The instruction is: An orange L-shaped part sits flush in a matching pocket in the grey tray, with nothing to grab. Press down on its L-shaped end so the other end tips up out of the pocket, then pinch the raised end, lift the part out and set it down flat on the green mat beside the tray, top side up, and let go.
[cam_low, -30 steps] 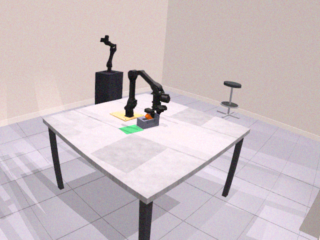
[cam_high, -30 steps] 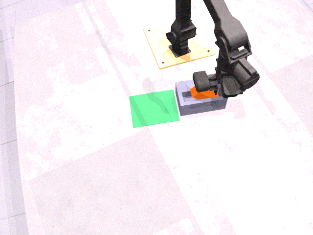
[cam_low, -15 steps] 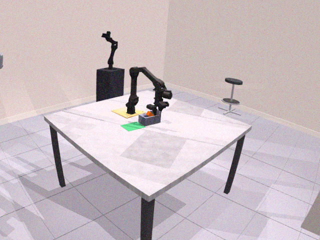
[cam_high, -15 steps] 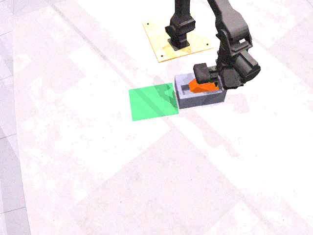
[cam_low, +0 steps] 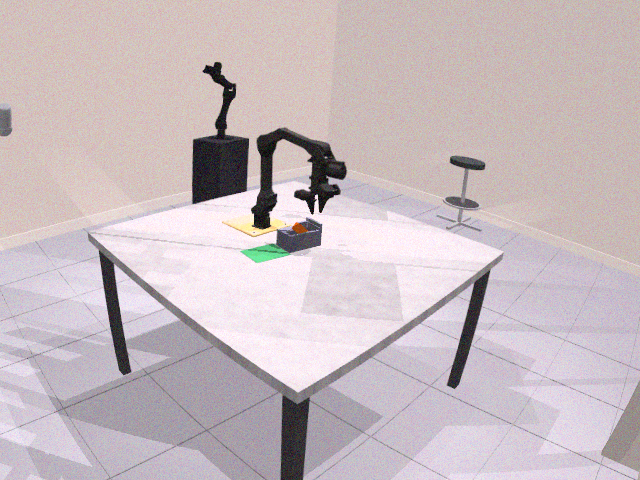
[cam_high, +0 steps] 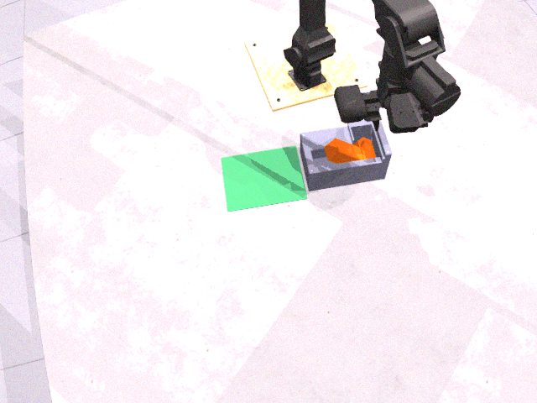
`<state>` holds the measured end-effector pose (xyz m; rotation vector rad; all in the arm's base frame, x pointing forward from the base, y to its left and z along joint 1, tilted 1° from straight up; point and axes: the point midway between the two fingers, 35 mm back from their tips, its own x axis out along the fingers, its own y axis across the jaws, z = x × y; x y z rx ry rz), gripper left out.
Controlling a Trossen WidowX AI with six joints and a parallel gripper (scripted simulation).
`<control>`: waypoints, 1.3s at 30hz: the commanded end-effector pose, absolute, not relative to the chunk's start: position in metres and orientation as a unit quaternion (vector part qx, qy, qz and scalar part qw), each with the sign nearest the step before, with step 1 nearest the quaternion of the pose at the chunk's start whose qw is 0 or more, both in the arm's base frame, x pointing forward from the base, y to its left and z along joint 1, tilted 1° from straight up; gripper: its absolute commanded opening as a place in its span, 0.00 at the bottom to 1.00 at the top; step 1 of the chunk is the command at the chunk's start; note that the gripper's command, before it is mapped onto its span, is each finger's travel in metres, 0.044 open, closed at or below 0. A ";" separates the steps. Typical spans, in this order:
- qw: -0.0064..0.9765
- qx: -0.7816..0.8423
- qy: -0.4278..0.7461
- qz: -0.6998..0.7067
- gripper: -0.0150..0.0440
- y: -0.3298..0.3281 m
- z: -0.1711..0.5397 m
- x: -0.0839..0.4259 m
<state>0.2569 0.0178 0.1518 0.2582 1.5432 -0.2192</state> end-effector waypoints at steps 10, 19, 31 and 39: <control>0.709 0.117 0.689 -0.097 0.56 0.015 0.174 0.254; 0.709 0.117 0.689 -0.097 0.56 0.015 0.174 0.254; 0.711 0.103 0.691 -0.084 0.65 0.013 0.174 0.254; 0.710 -0.095 0.690 0.104 0.73 -0.014 0.175 0.251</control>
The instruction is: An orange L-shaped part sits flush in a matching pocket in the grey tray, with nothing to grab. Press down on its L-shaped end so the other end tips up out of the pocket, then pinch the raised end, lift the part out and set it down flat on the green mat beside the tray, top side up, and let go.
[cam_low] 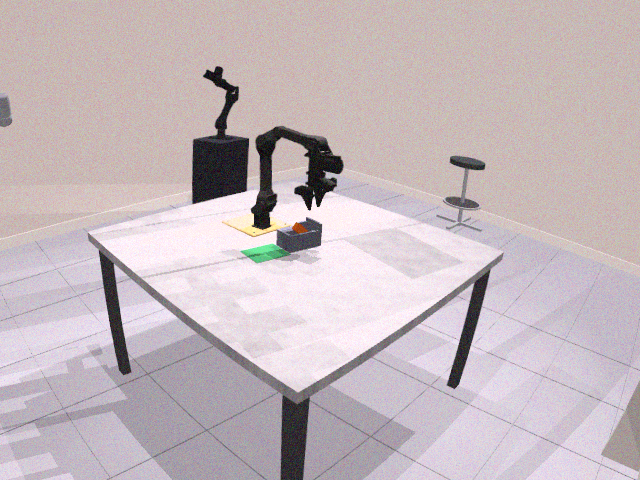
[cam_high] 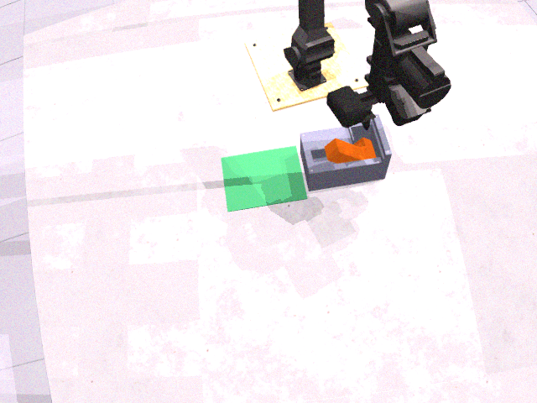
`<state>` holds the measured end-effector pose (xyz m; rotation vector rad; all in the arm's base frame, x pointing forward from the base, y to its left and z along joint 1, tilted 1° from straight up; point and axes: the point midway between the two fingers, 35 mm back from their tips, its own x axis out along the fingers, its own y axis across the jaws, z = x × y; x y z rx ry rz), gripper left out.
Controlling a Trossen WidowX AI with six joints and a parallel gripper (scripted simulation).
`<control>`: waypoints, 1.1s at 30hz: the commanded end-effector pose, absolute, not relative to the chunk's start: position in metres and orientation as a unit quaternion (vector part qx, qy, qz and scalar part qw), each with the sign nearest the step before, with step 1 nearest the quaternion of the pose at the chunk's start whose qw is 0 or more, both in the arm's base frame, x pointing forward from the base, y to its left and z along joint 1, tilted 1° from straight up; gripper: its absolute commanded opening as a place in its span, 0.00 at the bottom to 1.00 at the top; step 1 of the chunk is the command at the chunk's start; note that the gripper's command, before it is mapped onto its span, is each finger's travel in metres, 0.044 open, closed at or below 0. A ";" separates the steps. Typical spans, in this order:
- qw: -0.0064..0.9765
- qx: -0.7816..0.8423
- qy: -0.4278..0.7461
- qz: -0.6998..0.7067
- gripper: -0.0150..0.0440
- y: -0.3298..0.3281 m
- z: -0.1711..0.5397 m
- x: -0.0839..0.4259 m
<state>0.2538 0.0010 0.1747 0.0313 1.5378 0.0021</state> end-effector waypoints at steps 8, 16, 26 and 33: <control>0.642 -0.312 0.626 0.314 0.73 -0.045 0.176 0.244; 0.576 -0.419 0.563 0.419 0.73 -0.062 0.176 0.239; 0.576 -0.419 0.563 0.419 0.73 -0.062 0.176 0.239; 0.576 -0.420 0.563 0.419 0.73 -0.062 0.173 0.239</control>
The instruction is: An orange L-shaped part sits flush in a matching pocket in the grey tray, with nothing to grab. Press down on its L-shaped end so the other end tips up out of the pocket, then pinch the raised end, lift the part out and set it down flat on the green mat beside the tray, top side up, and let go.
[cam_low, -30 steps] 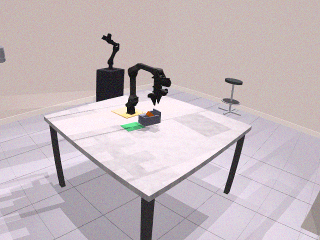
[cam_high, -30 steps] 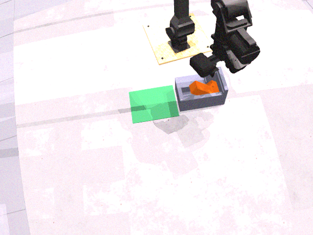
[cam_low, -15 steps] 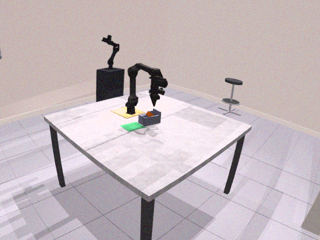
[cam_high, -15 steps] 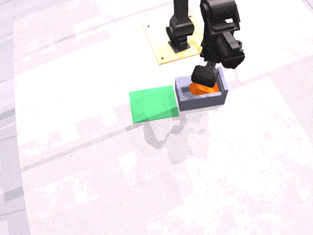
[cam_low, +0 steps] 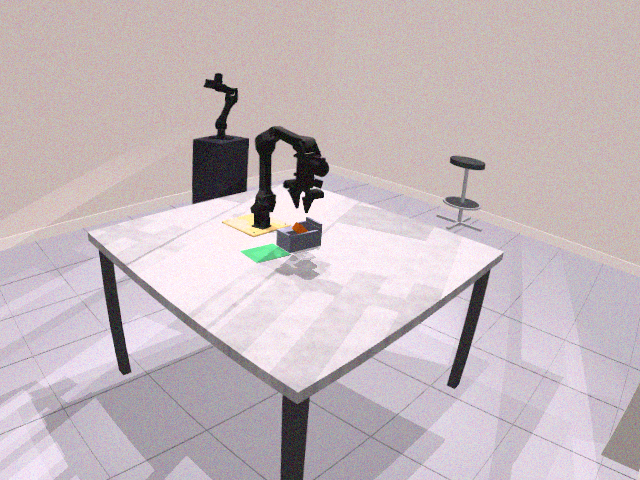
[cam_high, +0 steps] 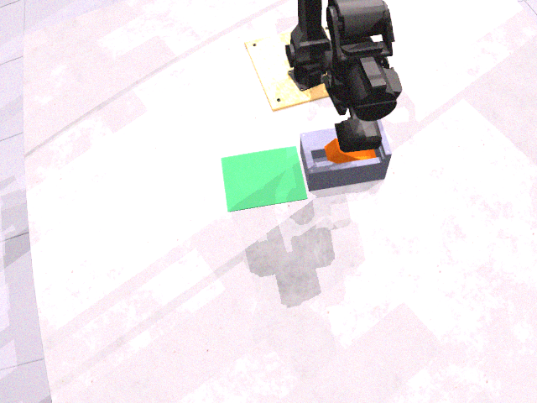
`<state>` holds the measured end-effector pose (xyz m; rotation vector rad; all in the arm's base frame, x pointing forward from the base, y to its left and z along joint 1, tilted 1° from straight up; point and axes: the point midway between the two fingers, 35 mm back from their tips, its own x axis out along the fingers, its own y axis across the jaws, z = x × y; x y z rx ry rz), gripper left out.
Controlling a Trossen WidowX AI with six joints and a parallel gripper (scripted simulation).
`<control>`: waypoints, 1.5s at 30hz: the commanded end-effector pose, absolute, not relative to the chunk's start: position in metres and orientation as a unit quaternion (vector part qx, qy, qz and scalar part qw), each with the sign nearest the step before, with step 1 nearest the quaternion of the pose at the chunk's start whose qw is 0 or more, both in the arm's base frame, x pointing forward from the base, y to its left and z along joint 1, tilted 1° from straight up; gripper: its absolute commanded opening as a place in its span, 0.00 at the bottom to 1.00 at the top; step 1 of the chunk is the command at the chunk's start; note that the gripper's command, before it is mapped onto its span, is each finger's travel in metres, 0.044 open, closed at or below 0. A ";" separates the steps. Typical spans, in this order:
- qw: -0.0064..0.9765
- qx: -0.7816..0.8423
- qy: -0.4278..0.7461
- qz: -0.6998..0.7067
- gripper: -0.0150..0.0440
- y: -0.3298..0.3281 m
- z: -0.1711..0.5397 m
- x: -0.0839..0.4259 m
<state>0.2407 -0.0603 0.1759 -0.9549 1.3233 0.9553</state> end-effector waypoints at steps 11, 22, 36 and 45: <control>0.576 -0.420 0.563 0.419 0.73 -0.062 0.144 0.240; 0.576 -0.420 0.563 0.419 0.73 -0.062 0.128 0.241; 0.576 -0.420 0.563 0.419 0.73 -0.062 0.106 0.241; 0.576 -0.419 0.563 0.419 0.73 -0.061 0.097 0.240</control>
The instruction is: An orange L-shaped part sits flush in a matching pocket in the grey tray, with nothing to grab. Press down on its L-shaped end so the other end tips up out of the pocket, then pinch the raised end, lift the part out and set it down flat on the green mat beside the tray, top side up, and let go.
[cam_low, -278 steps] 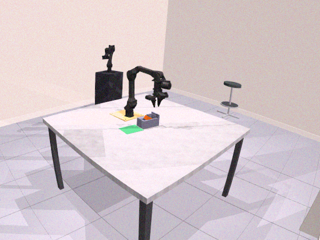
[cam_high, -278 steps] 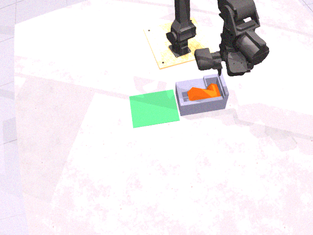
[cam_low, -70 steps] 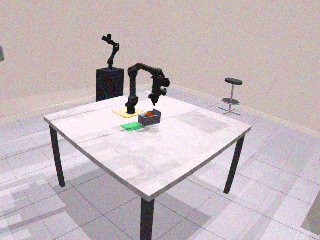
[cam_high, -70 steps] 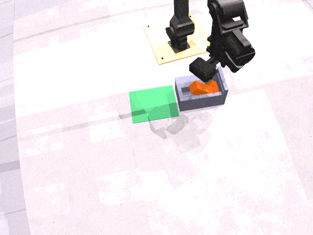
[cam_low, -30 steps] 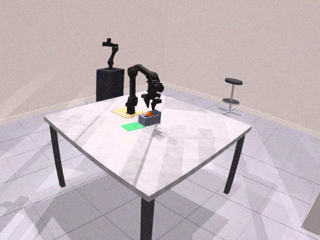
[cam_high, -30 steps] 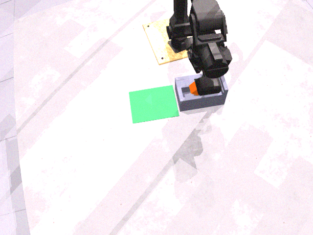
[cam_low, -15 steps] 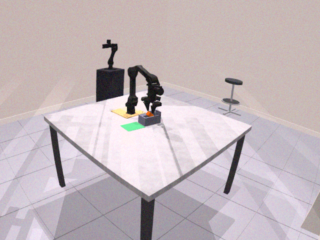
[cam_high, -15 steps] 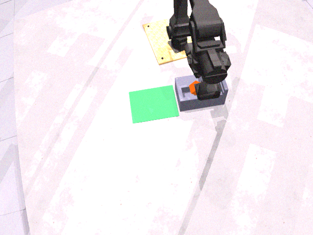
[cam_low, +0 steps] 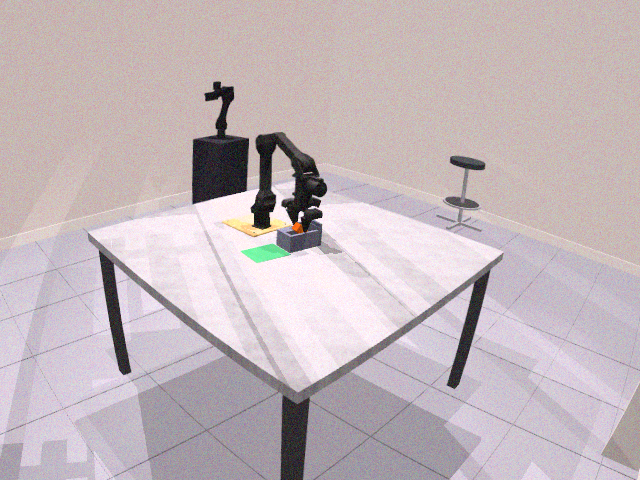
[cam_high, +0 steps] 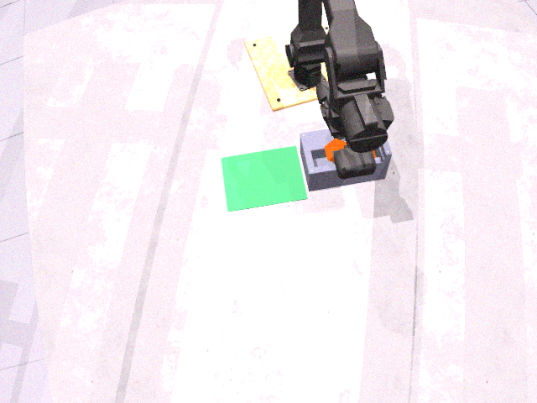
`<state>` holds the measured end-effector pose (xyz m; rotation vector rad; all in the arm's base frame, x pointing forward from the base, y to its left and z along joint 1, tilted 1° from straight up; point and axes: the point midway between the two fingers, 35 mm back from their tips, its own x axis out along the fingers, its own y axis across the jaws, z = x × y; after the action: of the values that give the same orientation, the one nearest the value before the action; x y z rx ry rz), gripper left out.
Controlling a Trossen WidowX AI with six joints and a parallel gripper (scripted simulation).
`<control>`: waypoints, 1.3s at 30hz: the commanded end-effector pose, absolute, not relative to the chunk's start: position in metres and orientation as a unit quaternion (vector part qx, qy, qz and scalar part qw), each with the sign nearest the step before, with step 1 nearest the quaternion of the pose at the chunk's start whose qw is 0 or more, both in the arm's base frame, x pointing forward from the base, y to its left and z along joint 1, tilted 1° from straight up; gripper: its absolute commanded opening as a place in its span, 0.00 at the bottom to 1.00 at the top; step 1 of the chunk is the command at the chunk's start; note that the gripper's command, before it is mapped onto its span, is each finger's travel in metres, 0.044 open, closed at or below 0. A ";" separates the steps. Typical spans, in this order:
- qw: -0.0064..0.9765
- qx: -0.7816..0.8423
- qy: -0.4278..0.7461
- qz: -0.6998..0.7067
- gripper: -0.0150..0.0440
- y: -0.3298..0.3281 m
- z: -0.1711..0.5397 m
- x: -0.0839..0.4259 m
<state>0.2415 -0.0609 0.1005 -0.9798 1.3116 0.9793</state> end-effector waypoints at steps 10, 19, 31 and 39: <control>0.579 -0.419 0.561 0.419 0.42 -0.061 0.101 0.242; 0.579 -0.419 0.561 0.419 0.25 -0.061 0.101 0.242; 0.577 -0.419 0.562 0.419 0.25 -0.061 0.110 0.241; 0.577 -0.419 0.562 0.419 0.25 -0.062 0.123 0.241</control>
<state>0.2409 -0.0610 0.1168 -0.9776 1.3138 0.9812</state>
